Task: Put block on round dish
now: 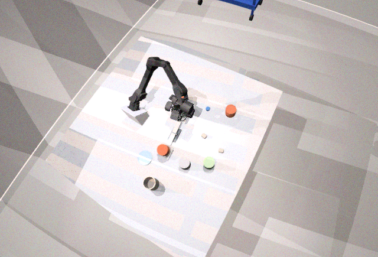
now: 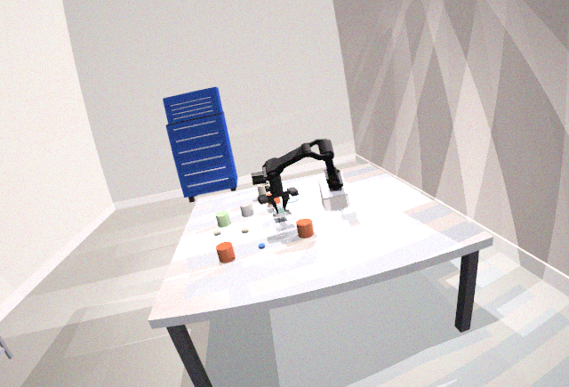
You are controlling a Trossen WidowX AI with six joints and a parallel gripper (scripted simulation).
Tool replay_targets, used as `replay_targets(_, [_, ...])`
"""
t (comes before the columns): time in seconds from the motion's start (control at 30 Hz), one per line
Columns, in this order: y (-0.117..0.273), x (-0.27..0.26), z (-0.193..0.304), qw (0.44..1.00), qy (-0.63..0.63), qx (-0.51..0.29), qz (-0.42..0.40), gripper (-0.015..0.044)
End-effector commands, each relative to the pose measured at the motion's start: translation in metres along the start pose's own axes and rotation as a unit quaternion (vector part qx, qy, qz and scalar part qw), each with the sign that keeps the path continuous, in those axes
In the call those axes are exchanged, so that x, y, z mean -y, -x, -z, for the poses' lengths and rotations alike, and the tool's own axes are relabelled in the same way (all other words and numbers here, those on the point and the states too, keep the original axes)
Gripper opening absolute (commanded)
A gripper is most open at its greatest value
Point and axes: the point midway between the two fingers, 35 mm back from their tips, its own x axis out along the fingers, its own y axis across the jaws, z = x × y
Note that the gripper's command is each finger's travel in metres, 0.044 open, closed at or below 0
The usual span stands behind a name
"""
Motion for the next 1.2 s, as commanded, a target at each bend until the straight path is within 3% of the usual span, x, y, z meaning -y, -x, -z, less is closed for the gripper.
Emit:
replay_targets(0.0, [-0.002, 0.002, 0.001, 1.0, -0.003, -0.003, 0.003, 0.0095])
replay_targets(0.13, [0.005, 0.0, 0.0, 1.0, -0.003, -0.002, 0.003, 0.0])
replay_targets(0.67, [0.089, 0.001, -0.001, 1.0, -0.004, 0.0, 0.004, 0.0])
replay_targets(0.9, [0.092, 0.0, -0.005, 1.0, -0.004, 0.0, 0.004, 0.0])
replay_targets(1.17, [0.088, -0.003, -0.052, 1.0, -0.005, 0.009, 0.003, 0.0])
